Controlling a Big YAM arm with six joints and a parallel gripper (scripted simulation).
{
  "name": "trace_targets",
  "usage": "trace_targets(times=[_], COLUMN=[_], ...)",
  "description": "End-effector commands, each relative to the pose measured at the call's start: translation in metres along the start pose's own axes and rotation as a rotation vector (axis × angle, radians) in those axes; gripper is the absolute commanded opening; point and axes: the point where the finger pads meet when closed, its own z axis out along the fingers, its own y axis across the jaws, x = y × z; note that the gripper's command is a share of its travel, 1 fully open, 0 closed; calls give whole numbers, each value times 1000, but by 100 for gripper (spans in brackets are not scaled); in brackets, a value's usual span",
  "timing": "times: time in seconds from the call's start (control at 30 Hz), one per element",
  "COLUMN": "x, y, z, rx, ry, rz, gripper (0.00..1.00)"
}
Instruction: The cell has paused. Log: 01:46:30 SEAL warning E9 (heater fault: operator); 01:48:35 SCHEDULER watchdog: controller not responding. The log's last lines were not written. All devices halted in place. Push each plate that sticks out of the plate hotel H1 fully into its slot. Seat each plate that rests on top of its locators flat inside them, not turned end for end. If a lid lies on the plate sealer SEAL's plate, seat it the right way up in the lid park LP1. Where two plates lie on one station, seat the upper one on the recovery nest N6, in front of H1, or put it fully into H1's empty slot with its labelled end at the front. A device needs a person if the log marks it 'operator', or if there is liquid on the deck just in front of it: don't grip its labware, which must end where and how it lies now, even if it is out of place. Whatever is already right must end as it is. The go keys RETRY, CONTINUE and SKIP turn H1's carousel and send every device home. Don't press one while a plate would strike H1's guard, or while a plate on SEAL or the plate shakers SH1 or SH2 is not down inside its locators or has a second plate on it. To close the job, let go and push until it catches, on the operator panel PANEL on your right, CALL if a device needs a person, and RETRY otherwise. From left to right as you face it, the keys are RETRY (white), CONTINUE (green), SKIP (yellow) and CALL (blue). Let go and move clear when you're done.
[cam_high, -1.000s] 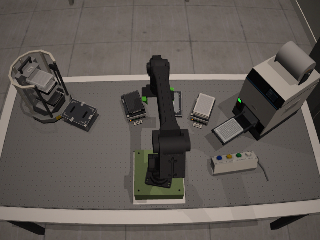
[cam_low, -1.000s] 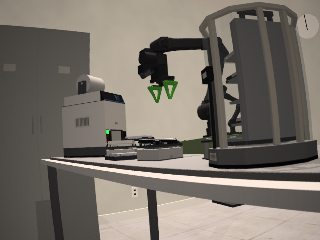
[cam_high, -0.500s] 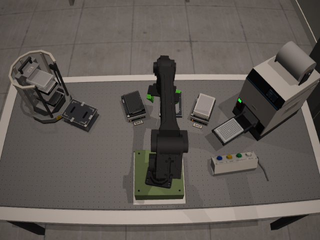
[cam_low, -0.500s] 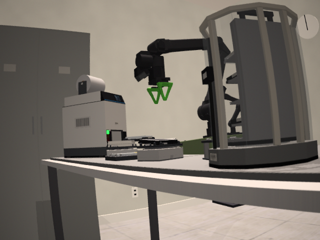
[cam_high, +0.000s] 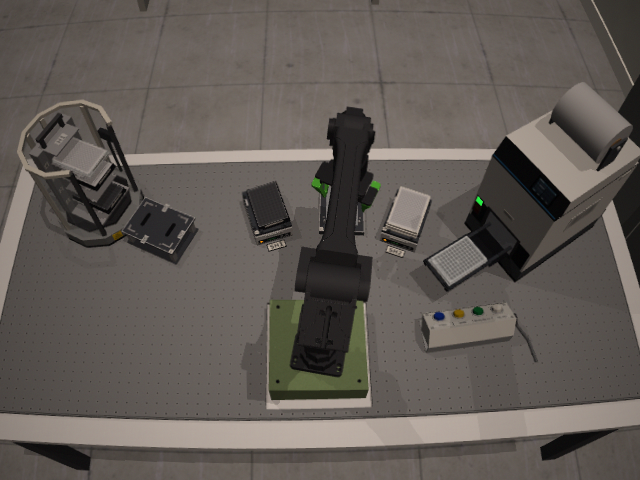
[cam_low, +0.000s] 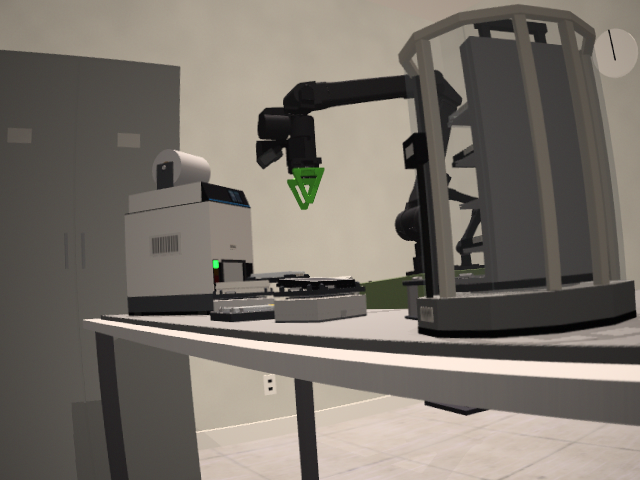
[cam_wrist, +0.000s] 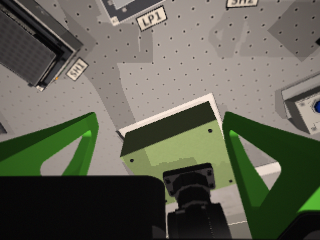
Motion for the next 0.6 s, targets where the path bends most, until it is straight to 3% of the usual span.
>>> trace_targets(times=[0.0, 0.57], x=[-33, -63], y=[-4, -47], z=[-21, -21], rx=[-17, -11], ry=[-64, -64], rz=[-8, -9], gripper=[100, 100])
